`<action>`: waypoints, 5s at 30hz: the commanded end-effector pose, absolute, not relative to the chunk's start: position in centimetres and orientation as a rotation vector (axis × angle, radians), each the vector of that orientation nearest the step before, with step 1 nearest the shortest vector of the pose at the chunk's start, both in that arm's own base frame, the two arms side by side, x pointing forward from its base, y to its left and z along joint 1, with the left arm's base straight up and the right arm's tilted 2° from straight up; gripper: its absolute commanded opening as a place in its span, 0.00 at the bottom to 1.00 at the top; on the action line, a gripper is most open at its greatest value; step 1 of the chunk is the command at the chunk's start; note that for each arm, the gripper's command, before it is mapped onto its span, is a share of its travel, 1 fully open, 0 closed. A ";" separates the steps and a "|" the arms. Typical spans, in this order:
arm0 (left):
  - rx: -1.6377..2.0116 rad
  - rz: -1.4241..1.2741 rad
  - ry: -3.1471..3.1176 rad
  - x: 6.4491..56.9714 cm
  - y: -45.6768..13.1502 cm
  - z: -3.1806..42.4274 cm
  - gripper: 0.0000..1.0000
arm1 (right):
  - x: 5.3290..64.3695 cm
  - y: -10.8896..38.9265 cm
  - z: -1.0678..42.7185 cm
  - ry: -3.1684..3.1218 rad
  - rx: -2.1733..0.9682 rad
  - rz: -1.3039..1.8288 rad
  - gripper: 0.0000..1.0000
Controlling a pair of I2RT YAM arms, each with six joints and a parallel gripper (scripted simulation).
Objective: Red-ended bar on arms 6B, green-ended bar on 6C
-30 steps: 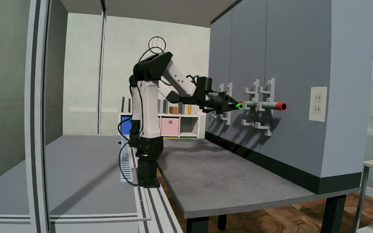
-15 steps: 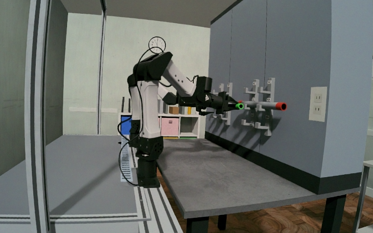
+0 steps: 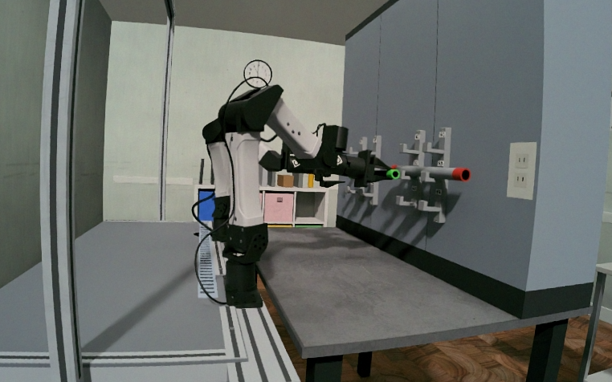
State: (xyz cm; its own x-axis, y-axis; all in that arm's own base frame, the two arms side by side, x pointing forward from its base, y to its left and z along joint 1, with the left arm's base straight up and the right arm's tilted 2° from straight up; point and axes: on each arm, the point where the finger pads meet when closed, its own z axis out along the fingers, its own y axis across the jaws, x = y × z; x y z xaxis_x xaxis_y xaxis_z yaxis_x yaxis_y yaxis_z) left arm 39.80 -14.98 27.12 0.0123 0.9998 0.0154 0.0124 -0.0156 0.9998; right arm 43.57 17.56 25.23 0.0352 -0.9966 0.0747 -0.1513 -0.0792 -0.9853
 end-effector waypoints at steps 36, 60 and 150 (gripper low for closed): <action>1.208 1.209 1.210 36.4 -13.2 27.8 1.00 | 43.9 17.3 30.3 1.233 -1.235 -1.170 0.00; 1.208 1.209 1.210 37.1 -11.1 27.8 1.00 | 43.9 17.3 30.3 1.233 -1.235 -1.170 0.00; 1.208 1.209 1.210 38.2 -7.6 27.8 1.00 | 44.4 7.9 34.9 1.233 -1.235 -1.170 0.00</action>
